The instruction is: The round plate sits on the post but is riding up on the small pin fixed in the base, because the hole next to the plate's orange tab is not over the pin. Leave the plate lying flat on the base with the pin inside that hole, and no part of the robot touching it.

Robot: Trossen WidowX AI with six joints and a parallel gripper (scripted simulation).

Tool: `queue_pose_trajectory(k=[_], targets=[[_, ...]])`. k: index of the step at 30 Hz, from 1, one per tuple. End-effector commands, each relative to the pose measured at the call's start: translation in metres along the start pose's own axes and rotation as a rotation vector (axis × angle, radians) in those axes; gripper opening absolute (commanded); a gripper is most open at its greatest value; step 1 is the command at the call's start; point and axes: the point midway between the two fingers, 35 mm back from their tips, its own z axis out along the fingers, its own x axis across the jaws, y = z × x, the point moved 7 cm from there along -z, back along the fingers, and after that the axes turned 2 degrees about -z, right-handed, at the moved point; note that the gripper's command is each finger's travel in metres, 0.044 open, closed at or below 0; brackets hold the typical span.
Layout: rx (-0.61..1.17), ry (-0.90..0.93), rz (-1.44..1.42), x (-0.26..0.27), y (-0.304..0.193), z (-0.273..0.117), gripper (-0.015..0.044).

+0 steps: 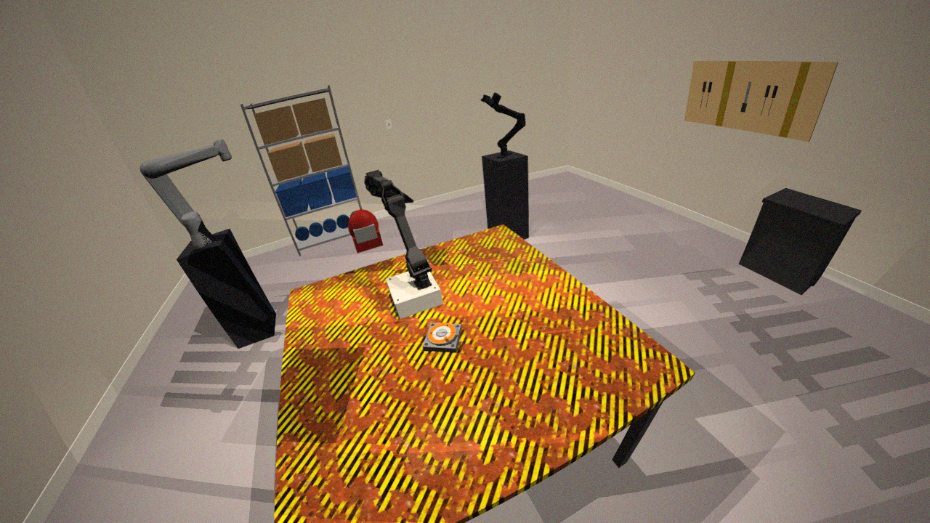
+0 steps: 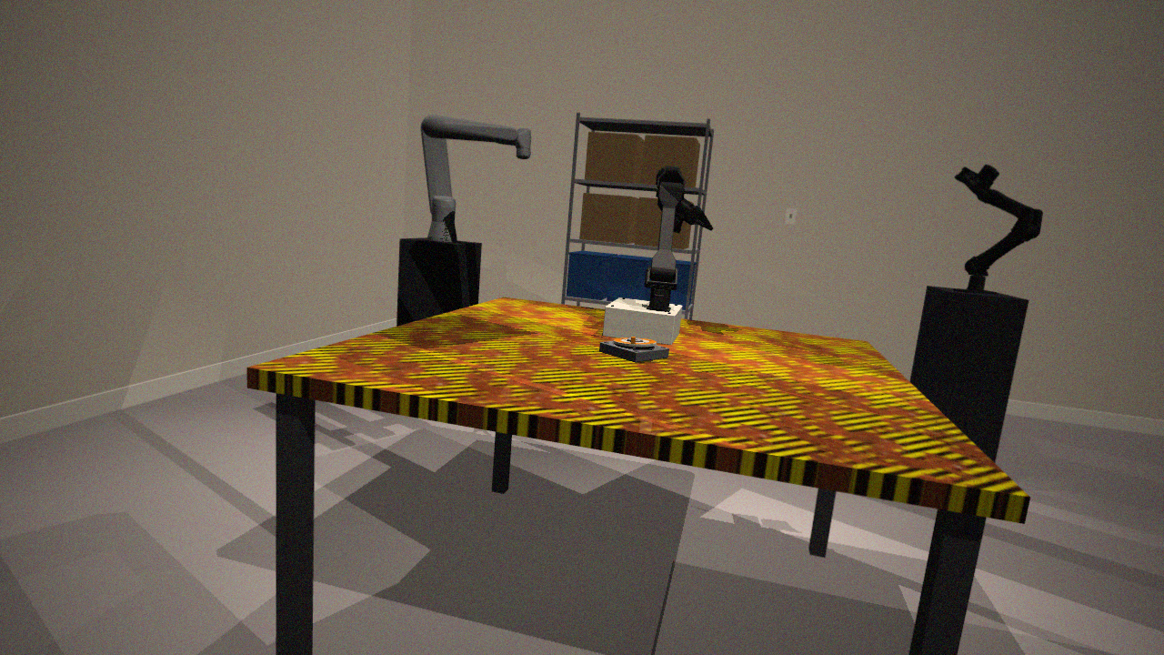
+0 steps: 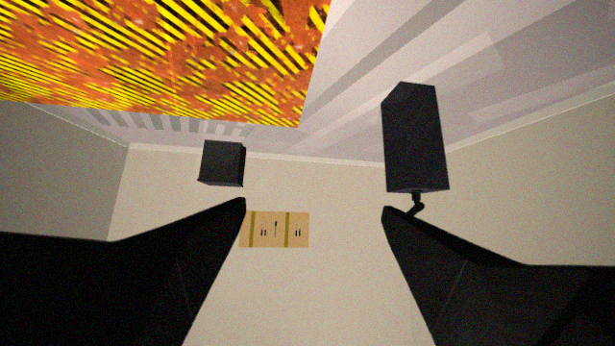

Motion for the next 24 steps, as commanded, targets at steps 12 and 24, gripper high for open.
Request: queue_pose_trajectory(k=[12,24], targets=[[-0.170,-0.324,-0.009,0.011,0.093,-0.118,0.0085],[-0.487,-0.606,-0.123,0.107,0.202,-0.251,0.0000]])
